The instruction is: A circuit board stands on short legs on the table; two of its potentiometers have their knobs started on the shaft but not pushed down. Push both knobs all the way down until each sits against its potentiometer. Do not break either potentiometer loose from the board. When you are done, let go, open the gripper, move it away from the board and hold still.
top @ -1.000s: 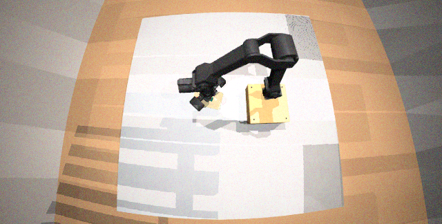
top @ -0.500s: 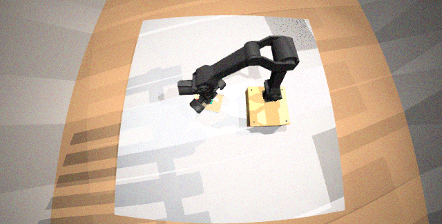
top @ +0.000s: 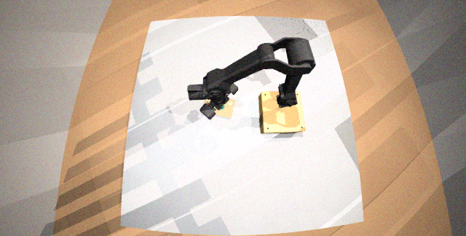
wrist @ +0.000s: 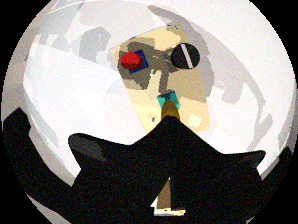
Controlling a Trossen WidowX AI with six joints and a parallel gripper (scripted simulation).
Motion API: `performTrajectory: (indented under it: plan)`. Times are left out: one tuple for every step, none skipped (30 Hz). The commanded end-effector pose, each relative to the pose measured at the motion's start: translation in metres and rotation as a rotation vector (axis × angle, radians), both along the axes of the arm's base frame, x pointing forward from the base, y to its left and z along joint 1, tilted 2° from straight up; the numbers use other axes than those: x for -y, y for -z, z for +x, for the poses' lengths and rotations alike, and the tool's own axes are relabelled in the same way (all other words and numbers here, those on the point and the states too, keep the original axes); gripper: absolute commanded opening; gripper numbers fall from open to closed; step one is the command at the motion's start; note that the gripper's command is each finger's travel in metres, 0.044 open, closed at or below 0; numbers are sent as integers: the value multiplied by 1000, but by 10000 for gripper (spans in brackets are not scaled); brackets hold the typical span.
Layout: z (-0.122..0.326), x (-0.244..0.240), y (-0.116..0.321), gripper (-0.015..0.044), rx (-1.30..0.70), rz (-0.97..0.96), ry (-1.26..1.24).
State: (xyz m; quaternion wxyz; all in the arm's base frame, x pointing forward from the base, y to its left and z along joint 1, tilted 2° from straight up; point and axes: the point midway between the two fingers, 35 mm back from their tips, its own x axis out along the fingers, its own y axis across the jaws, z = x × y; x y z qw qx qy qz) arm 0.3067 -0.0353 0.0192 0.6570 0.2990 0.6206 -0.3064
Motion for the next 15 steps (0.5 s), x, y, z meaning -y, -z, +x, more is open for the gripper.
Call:
performTrajectory:
  plan:
    - [2, 1, 14, 0, -11, -2, -1]
    - [2, 1, 14, 0, -11, -2, -1]
    - [2, 1, 14, 0, -11, -2, -1]
    - [2, 1, 14, 0, -11, -2, -1]
    - [2, 1, 14, 0, -11, -2, -1]
    - [2, 1, 14, 0, -11, -2, -1]
    - [2, 1, 15, 0, -11, -2, -1]
    - [2, 1, 15, 0, -11, -2, -1]
    - [2, 1, 16, 0, -11, -2, -1]
    - [2, 1, 16, 0, -11, -2, -1]
    - [2, 1, 16, 0, -11, -2, -1]
    - [2, 1, 16, 0, -11, -2, -1]
    - [2, 1, 16, 0, -11, -2, -1]
    - [2, 1, 16, 0, -11, -2, -1]
    - [2, 1, 16, 0, -11, -2, -1]
